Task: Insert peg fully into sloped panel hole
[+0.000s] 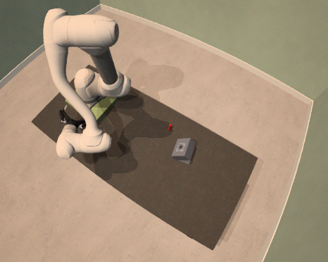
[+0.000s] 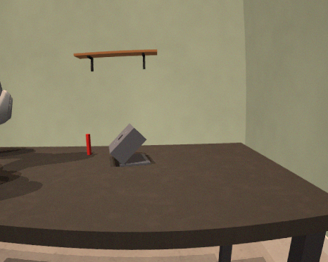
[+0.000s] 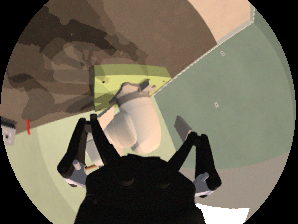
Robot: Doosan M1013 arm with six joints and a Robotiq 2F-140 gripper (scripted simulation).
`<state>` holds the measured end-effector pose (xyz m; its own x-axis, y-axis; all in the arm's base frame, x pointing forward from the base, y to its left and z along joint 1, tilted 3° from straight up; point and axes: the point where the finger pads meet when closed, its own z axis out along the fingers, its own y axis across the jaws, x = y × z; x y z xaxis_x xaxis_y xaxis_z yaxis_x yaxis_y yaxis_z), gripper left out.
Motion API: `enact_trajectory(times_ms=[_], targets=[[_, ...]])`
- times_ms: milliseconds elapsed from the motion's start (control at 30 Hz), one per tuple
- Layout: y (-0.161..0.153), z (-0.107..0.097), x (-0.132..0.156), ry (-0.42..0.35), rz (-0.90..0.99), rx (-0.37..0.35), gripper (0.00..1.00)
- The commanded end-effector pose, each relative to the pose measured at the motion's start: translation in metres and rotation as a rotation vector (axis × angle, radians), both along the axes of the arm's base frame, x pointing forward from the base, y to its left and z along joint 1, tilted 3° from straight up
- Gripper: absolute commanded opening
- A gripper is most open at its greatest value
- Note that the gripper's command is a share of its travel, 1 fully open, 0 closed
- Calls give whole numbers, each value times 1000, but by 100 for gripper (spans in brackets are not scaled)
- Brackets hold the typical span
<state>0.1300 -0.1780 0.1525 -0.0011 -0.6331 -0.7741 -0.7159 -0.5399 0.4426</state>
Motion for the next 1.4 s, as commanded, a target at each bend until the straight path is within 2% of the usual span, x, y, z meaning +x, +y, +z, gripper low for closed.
enact_trajectory(times_ms=[0,600,1033,1100,1367], targets=[[0,0,0,0,0,0,100],[0,-2,4,-8,9,-7,100],[1,-34,89,-167,189,-131,100],[1,-34,89,-167,189,-131,100],[14,-49,149,-279,297,-192,100]])
